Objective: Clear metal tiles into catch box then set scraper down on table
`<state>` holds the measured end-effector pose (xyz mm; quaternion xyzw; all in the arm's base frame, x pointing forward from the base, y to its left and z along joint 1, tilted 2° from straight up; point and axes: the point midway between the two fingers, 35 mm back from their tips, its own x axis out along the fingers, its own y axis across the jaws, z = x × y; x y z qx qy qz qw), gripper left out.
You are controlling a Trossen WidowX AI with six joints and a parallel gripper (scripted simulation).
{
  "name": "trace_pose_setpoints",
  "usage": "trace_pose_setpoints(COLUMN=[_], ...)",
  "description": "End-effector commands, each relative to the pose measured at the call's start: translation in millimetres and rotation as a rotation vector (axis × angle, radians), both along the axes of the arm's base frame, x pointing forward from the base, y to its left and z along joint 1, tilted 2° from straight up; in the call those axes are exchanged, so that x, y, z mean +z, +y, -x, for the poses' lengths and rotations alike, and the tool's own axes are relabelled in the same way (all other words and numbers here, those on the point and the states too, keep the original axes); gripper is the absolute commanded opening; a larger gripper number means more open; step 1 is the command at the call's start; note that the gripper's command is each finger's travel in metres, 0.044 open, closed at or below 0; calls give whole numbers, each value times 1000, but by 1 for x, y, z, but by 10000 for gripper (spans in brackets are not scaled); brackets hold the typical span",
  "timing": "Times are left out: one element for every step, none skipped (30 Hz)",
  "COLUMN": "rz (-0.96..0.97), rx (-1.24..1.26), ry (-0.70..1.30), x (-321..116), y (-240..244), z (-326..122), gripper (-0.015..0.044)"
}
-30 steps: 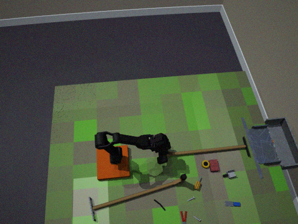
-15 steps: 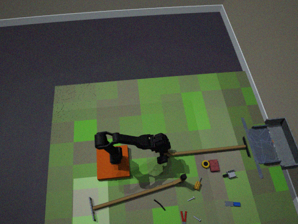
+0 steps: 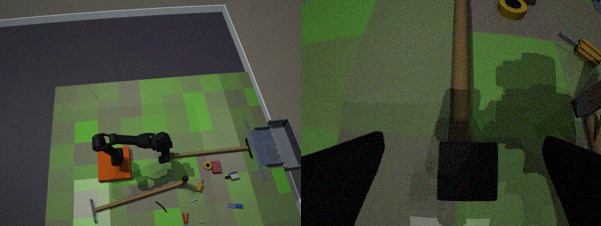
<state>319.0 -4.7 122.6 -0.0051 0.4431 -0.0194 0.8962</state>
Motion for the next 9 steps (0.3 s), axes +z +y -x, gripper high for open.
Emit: trace_pose_setpoints(rz=[0, 0, 0, 0, 0, 0, 0, 0, 0], rx=[-7, -7, -7, -8, -8, -8, -8, -8, -9], ry=[-5, -5, -5, -5, -5, -5, -4, -4, -4], x=[12, 15, 18, 21, 24, 26, 29, 32, 35], y=[0, 0, 0, 0, 0, 0, 0, 0, 0], z=[1, 2, 3, 4, 4, 5, 6, 7, 8], gripper=[440, 440, 440, 440, 440, 440, 440, 440, 440])
